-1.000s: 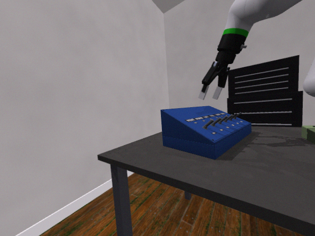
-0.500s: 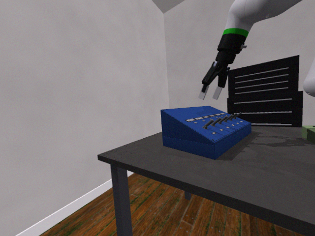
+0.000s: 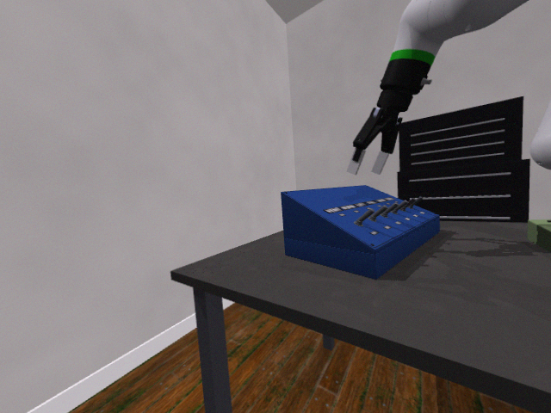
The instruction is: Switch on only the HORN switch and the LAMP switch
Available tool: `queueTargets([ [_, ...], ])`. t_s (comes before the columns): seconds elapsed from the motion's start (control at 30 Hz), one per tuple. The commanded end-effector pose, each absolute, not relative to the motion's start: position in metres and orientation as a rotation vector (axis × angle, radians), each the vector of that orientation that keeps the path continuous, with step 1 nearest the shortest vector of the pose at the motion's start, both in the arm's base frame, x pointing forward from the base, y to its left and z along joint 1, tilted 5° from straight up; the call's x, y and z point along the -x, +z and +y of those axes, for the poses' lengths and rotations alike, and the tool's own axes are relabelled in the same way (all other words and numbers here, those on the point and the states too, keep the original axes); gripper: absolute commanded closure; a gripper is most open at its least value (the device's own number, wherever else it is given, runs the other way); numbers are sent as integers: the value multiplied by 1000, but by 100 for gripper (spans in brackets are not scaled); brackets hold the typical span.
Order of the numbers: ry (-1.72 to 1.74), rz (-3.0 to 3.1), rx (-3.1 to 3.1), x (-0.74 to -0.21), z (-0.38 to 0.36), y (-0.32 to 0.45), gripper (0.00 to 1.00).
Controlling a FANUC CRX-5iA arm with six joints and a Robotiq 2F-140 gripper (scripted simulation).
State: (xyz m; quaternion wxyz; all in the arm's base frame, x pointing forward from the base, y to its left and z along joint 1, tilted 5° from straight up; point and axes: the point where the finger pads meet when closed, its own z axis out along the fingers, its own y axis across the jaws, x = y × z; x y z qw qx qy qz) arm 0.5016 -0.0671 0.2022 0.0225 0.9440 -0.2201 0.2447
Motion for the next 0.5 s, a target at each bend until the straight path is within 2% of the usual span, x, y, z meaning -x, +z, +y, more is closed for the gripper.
queueTargets([
  [0.0,759,-682,-2924,-502,-67,202,0],
  [0.47,759,-682,-2924,-500,-71,202,0],
])
